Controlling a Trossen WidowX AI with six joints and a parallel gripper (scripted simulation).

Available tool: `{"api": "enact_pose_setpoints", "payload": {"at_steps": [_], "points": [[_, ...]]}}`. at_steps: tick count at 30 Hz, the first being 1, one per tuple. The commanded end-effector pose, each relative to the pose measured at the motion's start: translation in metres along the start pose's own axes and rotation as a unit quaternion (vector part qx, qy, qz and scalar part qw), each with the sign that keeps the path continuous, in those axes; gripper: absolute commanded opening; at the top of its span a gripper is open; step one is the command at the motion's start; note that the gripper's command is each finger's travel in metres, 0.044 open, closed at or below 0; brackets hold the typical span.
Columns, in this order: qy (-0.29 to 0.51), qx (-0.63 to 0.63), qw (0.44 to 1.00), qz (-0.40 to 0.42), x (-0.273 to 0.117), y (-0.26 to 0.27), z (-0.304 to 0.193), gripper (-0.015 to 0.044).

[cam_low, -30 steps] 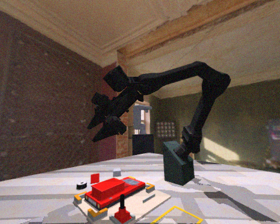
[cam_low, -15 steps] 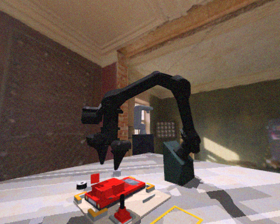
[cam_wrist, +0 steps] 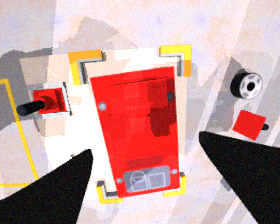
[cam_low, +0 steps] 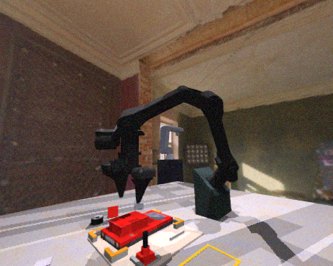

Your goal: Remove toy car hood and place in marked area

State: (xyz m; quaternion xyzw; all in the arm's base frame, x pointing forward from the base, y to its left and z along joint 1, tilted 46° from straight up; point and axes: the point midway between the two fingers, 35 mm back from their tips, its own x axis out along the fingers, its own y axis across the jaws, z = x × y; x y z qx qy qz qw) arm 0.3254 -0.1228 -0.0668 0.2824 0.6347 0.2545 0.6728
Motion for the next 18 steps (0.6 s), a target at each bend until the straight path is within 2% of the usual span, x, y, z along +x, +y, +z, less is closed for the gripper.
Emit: {"api": "enact_pose_setpoints", "payload": {"at_steps": [1, 18], "points": [[-0.003, -0.001, 1.000, 0.001, 0.002, 0.000, 0.001, 0.0440], [-0.003, -0.001, 1.000, 0.001, 0.016, 0.000, 0.001, 0.0440]]}}
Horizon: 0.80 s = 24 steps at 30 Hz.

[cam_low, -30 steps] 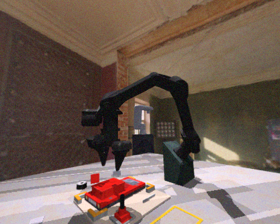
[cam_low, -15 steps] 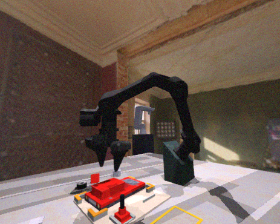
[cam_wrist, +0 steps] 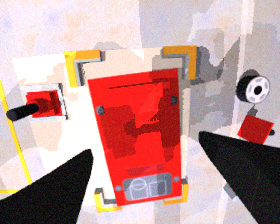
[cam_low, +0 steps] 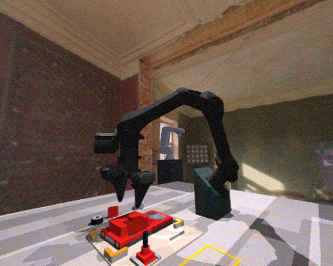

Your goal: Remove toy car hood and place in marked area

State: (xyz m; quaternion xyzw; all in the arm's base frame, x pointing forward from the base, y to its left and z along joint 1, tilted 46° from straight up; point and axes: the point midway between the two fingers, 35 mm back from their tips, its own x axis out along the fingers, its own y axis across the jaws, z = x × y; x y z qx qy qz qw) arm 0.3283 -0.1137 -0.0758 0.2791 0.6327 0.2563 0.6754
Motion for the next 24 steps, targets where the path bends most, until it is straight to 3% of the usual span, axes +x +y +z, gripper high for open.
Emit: {"api": "enact_pose_setpoints", "payload": {"at_steps": [1, 24], "points": [[-0.001, 0.004, 1.000, 0.002, 0.003, 0.000, -0.001, 0.0440], [-0.001, 0.004, 1.000, 0.003, 0.021, 0.001, -0.001, 0.0440]]}}
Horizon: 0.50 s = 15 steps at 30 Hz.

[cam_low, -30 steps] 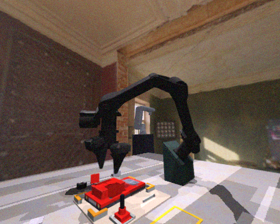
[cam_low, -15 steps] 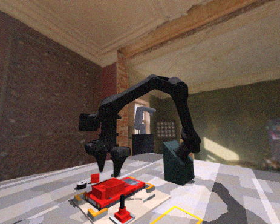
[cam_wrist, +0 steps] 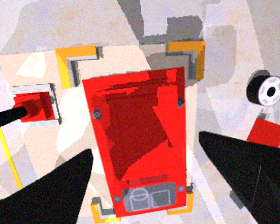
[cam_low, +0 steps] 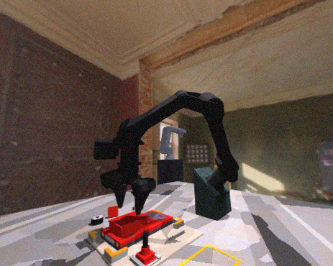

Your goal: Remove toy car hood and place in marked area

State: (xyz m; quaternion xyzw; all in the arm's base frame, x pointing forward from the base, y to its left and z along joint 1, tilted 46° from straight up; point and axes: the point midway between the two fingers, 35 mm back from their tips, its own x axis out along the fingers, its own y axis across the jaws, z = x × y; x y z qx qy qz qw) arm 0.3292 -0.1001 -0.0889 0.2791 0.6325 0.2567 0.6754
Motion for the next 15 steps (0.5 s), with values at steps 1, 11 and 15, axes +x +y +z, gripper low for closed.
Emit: {"api": "enact_pose_setpoints", "payload": {"at_steps": [1, 11, 15], "points": [[-0.001, 0.004, 1.000, 0.002, 0.003, 0.000, -0.001, 0.0440], [-0.001, 0.004, 1.000, 0.003, 0.011, 0.001, -0.002, 0.0440], [-0.001, 0.004, 1.000, 0.003, 0.014, 0.001, -0.002, 0.0440]]}}
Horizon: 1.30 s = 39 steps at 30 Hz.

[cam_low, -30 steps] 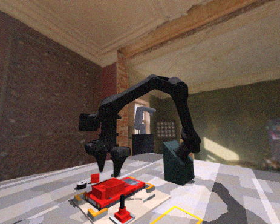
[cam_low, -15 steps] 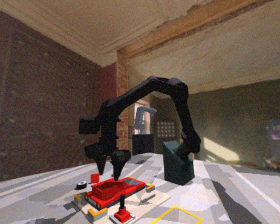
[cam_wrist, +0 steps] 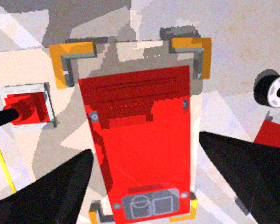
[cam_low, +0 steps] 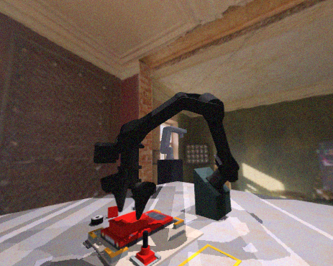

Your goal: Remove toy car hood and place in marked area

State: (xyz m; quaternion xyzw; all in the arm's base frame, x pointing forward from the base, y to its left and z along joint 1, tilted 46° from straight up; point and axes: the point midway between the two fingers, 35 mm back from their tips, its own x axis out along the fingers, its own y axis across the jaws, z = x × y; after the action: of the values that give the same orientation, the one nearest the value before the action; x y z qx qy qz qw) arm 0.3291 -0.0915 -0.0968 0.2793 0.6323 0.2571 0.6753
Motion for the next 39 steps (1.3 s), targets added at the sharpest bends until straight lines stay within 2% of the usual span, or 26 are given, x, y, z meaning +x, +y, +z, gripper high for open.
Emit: {"api": "enact_pose_setpoints", "payload": {"at_steps": [1, 39], "points": [[-0.001, 0.004, 1.000, 0.002, 0.003, 0.000, -0.001, 0.0440], [-0.001, 0.004, 1.000, 0.003, 0.021, 0.001, -0.001, 0.0440]]}}
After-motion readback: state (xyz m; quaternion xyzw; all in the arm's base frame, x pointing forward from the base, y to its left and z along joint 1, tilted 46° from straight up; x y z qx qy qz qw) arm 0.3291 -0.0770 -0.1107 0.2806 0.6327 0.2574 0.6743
